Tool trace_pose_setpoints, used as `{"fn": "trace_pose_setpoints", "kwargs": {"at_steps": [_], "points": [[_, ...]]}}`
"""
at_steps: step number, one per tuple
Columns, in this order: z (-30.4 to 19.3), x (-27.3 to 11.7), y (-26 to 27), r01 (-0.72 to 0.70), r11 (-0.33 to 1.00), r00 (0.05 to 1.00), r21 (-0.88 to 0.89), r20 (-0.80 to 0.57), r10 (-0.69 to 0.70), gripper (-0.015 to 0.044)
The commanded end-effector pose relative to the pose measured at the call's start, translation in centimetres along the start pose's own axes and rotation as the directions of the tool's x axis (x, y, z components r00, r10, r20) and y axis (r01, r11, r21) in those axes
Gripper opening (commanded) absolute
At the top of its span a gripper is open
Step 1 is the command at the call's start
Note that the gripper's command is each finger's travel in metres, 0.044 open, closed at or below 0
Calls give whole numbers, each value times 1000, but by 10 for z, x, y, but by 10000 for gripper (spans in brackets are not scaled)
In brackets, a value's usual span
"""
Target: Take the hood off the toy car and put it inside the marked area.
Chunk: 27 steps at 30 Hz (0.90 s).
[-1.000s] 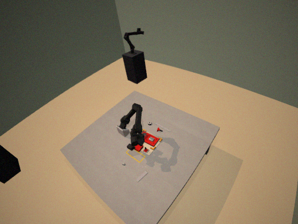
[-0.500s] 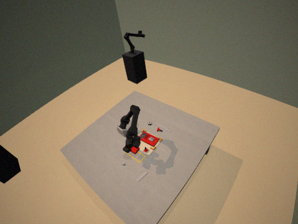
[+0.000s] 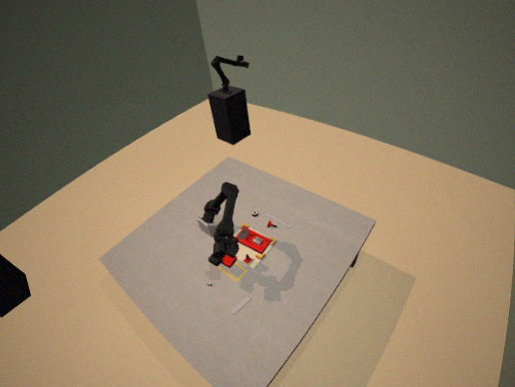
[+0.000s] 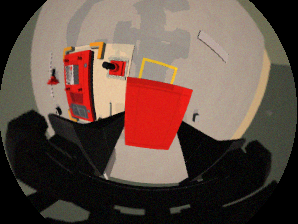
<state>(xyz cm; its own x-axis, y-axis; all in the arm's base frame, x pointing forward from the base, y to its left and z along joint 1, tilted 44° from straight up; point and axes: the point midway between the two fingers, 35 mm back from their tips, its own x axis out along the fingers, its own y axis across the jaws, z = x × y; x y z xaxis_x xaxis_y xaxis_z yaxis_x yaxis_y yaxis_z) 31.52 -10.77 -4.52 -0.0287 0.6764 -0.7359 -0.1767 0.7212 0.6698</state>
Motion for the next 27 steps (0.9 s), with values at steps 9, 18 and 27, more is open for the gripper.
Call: {"fn": "trace_pose_setpoints", "kwargs": {"at_steps": [9,18,27], "points": [[1,10,0,-2,1000,1000,5,4,2,0],[1,17,0,-2,1000,1000,5,4,2,0],[1,25,0,-2,1000,1000,5,4,2,0]]}}
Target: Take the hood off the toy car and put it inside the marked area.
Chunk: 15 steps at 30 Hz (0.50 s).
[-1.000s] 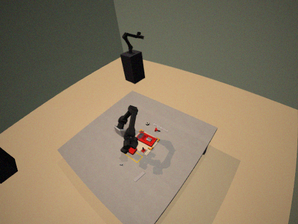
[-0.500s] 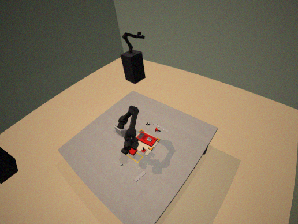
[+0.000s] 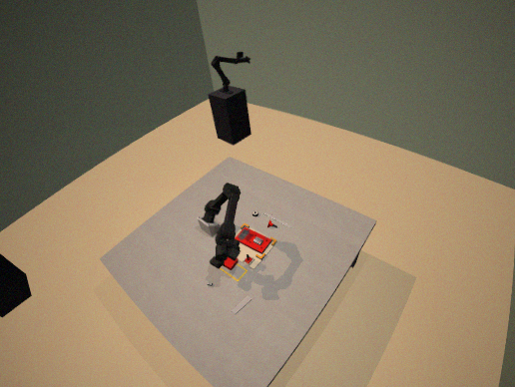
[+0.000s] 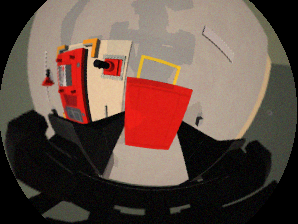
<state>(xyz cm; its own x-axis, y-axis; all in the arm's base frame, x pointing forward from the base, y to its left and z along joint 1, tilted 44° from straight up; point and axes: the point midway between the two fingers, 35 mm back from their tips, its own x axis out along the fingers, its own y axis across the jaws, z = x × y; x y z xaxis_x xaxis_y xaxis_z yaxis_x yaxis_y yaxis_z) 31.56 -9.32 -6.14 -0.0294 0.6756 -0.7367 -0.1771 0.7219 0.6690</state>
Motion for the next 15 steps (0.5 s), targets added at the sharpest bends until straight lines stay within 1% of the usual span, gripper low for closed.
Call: {"fn": "trace_pose_setpoints", "kwargs": {"at_steps": [1,15], "points": [[0,4,0,-3,1000,1000,5,5,3,0],[0,15,0,-3,1000,1000,5,5,3,0]]}}
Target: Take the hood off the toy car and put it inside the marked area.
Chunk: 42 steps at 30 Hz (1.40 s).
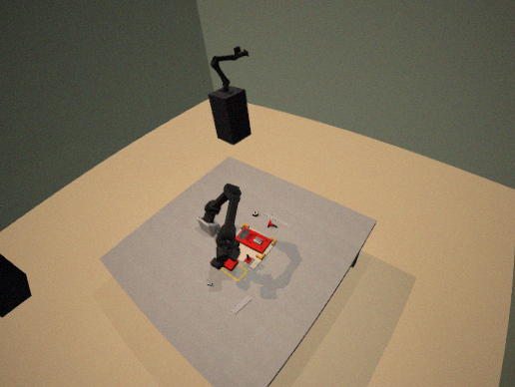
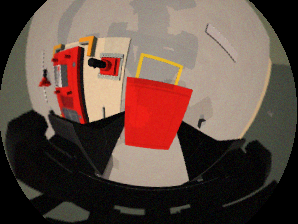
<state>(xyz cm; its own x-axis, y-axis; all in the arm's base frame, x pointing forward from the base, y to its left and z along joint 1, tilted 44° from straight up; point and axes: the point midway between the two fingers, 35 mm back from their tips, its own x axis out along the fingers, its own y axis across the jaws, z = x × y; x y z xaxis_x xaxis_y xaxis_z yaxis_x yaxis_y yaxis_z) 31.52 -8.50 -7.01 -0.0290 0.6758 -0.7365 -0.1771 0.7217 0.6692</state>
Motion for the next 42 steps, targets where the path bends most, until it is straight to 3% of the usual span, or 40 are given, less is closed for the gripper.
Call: {"fn": "trace_pose_setpoints", "kwargs": {"at_steps": [1,42], "points": [[0,4,0,-3,1000,1000,5,5,3,0],[-2,32,2,-6,1000,1000,5,5,6,0]]}}
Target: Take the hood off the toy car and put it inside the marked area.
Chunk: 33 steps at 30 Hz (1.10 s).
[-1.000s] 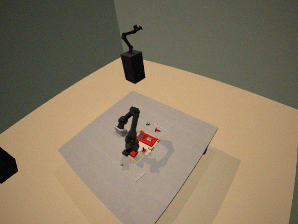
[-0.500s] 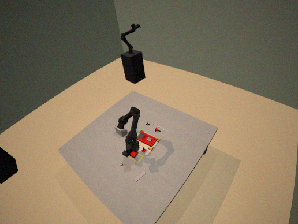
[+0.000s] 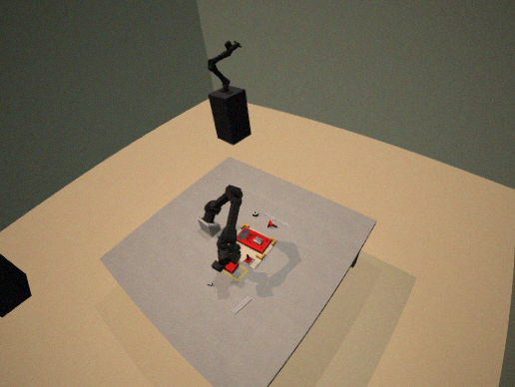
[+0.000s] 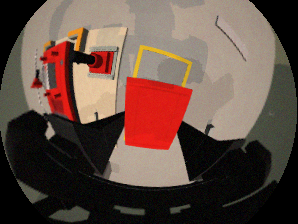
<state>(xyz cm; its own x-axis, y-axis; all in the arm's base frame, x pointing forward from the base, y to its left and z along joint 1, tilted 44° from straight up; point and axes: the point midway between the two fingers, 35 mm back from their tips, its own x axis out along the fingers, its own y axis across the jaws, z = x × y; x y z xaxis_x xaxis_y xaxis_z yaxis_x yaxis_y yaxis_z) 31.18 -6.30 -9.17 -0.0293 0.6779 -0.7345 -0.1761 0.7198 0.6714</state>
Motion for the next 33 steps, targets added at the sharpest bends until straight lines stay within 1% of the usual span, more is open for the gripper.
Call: {"fn": "trace_pose_setpoints", "kwargs": {"at_steps": [1,33], "points": [[1,2,0,-3,1000,1000,4,5,3,0],[1,18,1,-3,1000,1000,4,5,3,0]]}}
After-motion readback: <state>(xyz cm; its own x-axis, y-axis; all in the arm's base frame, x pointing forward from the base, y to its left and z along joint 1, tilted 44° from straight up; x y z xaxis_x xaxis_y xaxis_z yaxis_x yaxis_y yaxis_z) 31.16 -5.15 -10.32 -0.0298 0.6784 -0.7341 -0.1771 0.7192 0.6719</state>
